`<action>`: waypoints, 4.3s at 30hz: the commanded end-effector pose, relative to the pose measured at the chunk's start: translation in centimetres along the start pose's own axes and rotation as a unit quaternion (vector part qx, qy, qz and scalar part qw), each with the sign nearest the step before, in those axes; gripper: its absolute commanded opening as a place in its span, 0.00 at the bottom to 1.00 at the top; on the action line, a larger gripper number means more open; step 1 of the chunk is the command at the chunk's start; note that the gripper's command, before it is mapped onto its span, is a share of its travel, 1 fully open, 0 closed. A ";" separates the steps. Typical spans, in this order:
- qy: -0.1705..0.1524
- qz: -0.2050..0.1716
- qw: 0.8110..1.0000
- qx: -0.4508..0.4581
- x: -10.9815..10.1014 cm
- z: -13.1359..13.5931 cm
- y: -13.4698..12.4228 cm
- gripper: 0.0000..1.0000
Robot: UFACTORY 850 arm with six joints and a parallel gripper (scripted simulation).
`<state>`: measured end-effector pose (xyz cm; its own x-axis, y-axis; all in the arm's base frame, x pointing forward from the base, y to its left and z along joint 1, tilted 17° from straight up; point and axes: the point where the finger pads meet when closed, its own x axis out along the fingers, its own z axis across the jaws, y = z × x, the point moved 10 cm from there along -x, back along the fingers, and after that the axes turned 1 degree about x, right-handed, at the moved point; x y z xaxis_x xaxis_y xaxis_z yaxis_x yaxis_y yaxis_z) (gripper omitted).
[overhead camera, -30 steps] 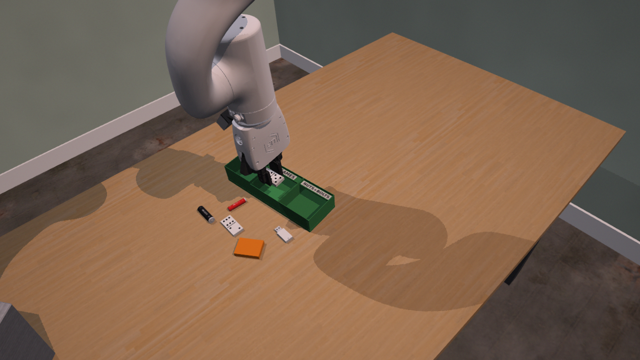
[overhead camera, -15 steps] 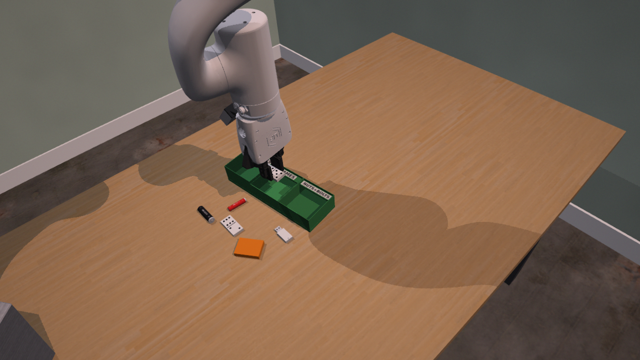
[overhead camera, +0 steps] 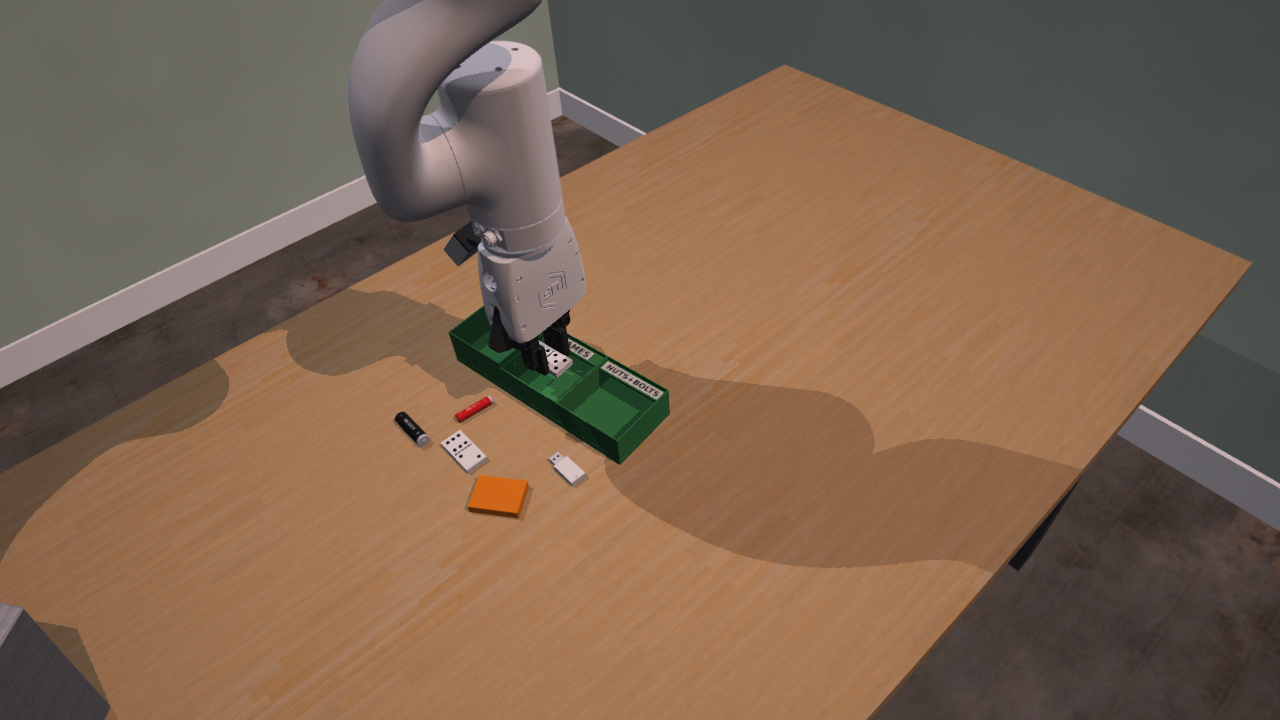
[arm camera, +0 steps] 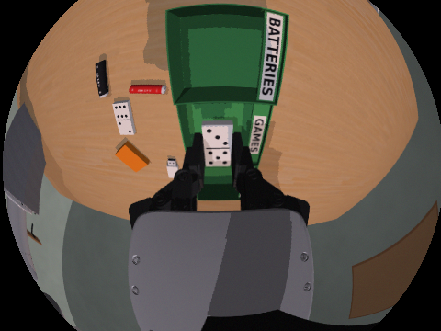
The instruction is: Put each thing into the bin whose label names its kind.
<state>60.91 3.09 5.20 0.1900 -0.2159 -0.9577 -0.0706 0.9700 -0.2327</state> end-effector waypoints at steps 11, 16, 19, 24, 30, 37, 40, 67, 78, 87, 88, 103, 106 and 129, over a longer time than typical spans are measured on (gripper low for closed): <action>-0.001 0.000 1.000 0.000 2.3 0.1 0.0 0.00; -0.001 0.000 1.000 0.000 3.1 0.1 0.0 0.00; -0.001 0.000 1.000 0.000 3.1 0.0 0.0 0.00; -0.001 0.000 1.000 0.000 3.1 0.0 0.0 0.00; -0.001 0.000 1.000 0.000 3.1 0.0 0.0 0.31; -0.001 0.000 1.000 0.000 3.1 0.0 0.0 0.31; -0.001 0.000 1.000 0.000 3.1 0.0 0.0 0.31; -0.001 0.000 1.000 0.000 0.7 0.0 0.0 0.31; -0.001 0.000 1.000 0.000 -2.1 0.0 0.0 0.31; -0.001 0.000 0.999 0.050 -2.1 -1.7 0.1 0.41; -0.001 0.000 0.998 0.071 -2.1 -2.5 0.2 0.41; -0.001 0.000 0.998 0.071 -2.1 -12.9 1.4 0.41; -0.001 0.000 0.998 0.071 -2.1 -13.3 1.4 0.41; -0.001 0.000 0.998 0.071 -2.1 -12.3 1.3 0.41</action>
<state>48.31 3.39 4.76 0.1874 -0.2174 -0.9579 0.0678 0.9757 -0.2082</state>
